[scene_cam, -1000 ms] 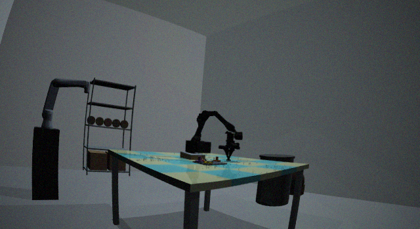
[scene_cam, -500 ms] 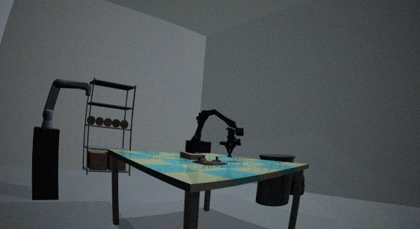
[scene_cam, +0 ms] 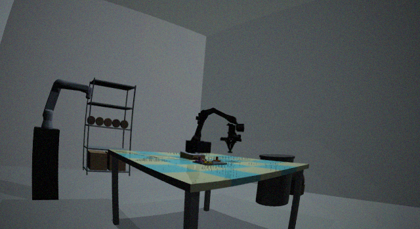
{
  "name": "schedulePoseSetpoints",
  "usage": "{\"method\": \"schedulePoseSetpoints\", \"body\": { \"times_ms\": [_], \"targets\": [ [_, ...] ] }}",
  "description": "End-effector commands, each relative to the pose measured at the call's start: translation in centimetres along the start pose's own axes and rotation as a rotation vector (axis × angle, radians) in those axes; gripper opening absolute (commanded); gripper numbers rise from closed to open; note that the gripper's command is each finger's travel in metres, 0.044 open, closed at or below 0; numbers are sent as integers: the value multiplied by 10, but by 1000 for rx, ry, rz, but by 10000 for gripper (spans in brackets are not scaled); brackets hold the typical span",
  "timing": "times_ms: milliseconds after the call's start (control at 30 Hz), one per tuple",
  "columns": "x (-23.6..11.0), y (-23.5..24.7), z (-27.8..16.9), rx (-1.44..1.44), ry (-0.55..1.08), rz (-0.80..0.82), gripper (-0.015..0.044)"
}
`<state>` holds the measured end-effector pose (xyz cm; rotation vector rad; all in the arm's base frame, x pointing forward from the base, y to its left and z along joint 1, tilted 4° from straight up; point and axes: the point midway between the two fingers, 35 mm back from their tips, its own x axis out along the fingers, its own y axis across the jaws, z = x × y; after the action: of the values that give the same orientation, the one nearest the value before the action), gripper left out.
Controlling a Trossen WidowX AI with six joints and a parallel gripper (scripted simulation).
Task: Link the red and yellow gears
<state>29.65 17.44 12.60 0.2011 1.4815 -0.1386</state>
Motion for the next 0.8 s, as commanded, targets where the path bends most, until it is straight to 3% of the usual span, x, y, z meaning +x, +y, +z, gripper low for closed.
{"method": "schedulePoseSetpoints", "body": {
  "times_ms": [0,767],
  "targets": [
    [-14,0,0,5,-9,4,0],
    [-63,-4,-7,5,-8,4,0]
  ]
}}
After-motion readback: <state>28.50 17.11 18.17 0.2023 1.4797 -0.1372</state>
